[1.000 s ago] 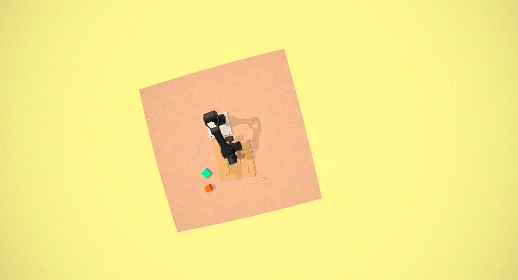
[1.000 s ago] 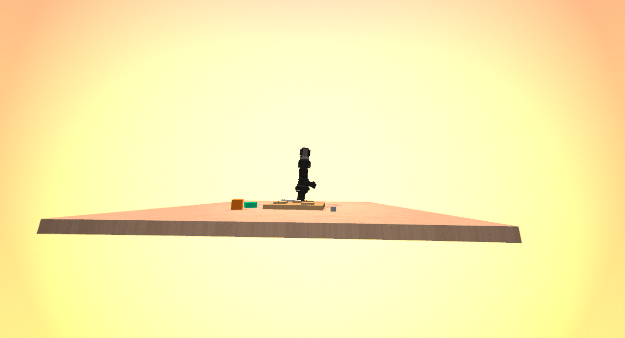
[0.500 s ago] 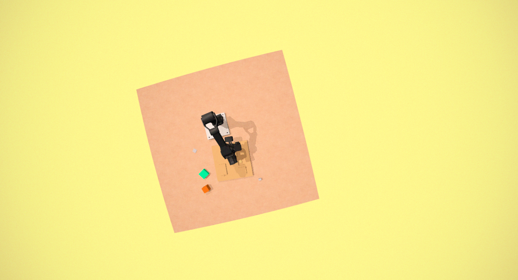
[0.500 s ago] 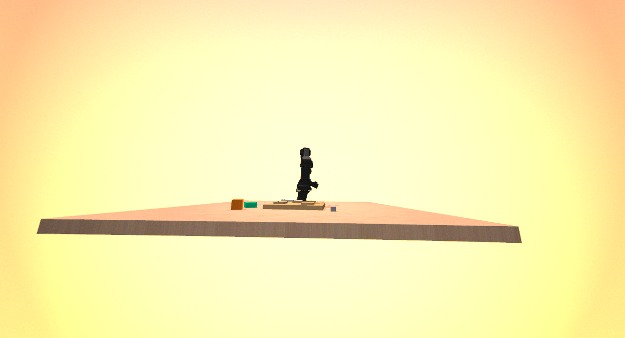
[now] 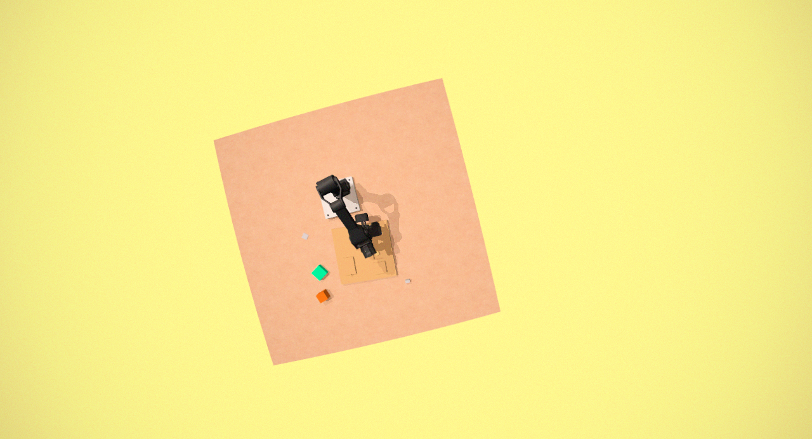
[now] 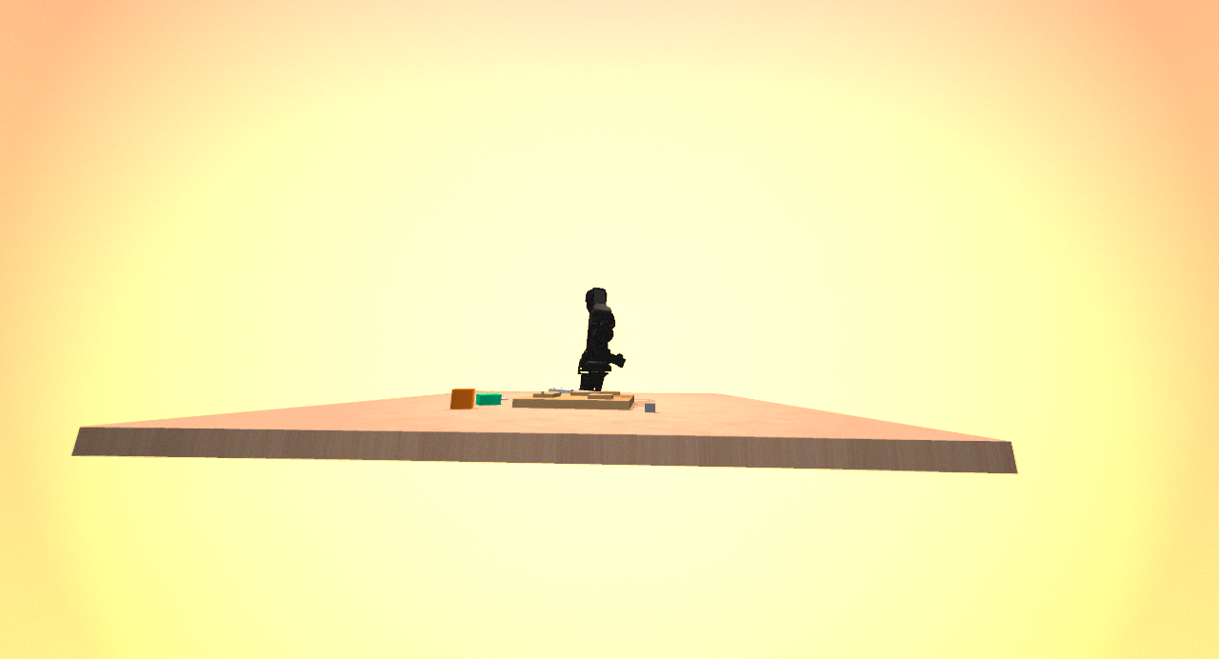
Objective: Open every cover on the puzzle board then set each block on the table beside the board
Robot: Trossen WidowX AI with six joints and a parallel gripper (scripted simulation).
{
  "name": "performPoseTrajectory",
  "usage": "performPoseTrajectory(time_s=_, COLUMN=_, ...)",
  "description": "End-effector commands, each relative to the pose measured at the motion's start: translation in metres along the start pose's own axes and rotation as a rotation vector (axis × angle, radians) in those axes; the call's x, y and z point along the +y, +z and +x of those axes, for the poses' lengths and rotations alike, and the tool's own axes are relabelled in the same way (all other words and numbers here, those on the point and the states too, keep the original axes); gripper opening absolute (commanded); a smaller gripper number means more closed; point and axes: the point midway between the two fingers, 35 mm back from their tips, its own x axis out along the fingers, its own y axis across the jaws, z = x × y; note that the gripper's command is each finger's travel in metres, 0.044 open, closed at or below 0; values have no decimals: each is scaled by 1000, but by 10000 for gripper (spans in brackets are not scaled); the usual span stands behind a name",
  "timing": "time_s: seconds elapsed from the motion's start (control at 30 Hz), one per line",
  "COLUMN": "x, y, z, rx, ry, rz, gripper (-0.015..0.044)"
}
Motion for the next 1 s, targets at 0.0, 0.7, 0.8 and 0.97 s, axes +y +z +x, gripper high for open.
performPoseTrajectory(time_s=0.0, x=-2, y=6, z=-1, rx=-6, ry=-3, rz=1, gripper=0)
performPoseTrajectory(time_s=0.7, x=0, y=27, z=-1, rx=-8, ry=-3, rz=1, gripper=0)
performPoseTrajectory(time_s=0.8, x=0, y=30, z=-1, rx=-9, ry=-3, rz=1, gripper=0)
performPoseTrajectory(time_s=0.97, x=1, y=33, z=-2, rx=-9, ry=-3, rz=1, gripper=0)
